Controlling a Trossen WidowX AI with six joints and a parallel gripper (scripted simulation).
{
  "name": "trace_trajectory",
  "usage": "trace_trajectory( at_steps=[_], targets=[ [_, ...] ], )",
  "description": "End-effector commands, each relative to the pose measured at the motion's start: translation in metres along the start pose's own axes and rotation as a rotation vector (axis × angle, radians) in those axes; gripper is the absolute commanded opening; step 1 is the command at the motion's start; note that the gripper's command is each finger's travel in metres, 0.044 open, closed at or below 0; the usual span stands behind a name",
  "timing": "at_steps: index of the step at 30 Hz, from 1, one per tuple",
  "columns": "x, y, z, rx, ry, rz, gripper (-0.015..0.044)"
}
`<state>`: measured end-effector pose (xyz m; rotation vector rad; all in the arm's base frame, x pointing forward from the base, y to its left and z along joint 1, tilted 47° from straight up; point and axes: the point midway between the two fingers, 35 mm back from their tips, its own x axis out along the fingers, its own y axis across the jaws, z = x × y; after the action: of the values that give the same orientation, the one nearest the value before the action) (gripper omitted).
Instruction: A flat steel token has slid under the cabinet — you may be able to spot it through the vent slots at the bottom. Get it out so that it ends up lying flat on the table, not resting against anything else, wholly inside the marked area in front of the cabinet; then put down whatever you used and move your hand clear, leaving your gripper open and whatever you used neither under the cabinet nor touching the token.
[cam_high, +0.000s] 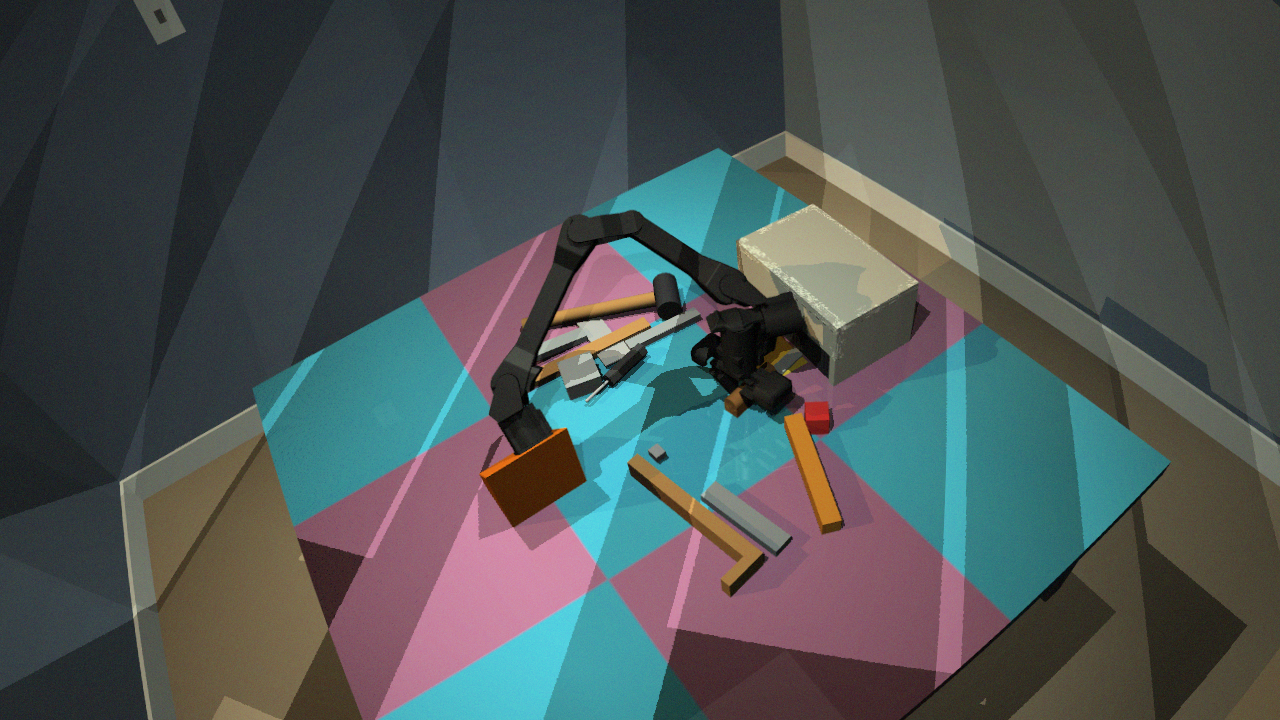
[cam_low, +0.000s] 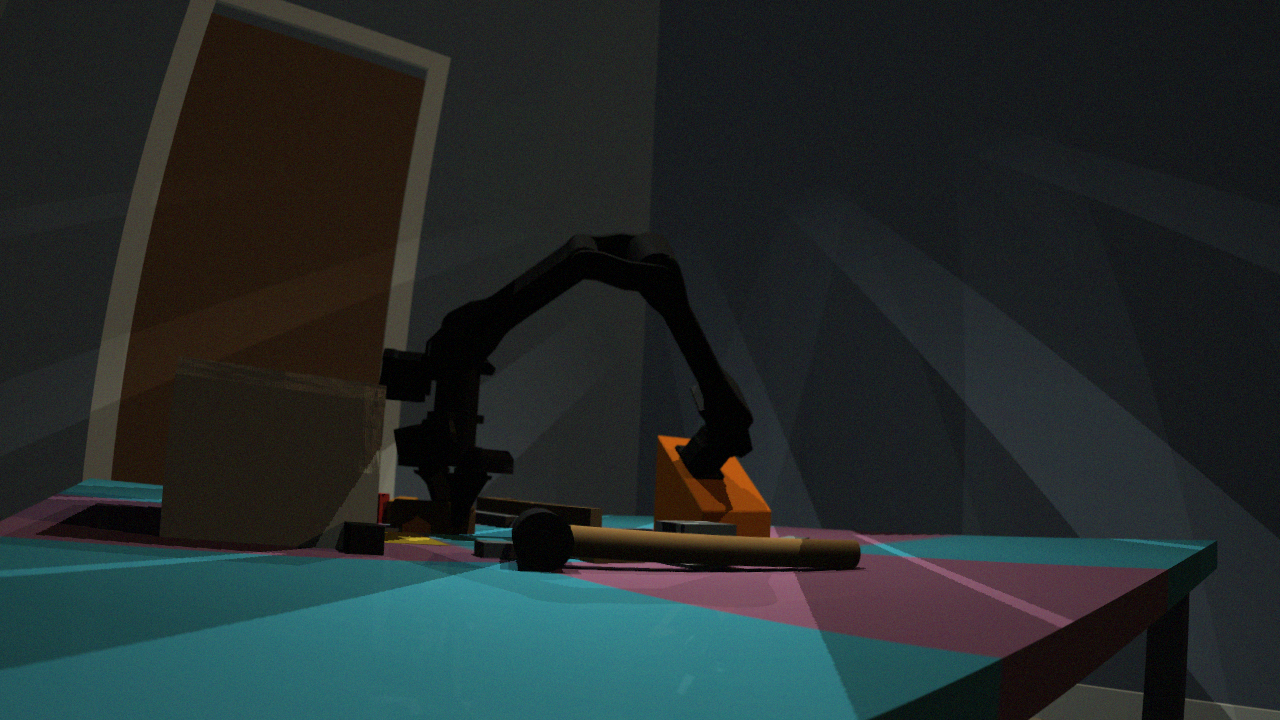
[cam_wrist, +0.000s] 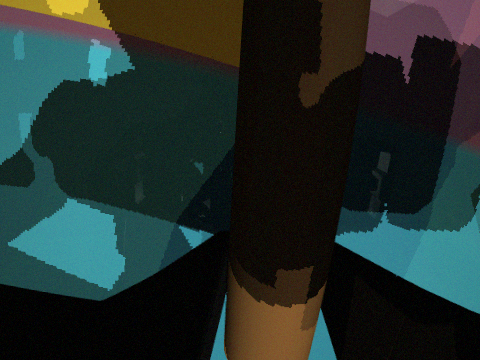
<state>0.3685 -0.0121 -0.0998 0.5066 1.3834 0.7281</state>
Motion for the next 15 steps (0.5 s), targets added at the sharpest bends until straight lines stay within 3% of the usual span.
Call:
trace_trajectory(
  at_steps=[1, 15],
  targets=[
    [0.0, 0.0, 0.006, 0.0, -0.004, 0.001, 0.0],
    [0.0, 0.0, 0.02, 0.0, -0.005, 0.001, 0.0]
  ],
)
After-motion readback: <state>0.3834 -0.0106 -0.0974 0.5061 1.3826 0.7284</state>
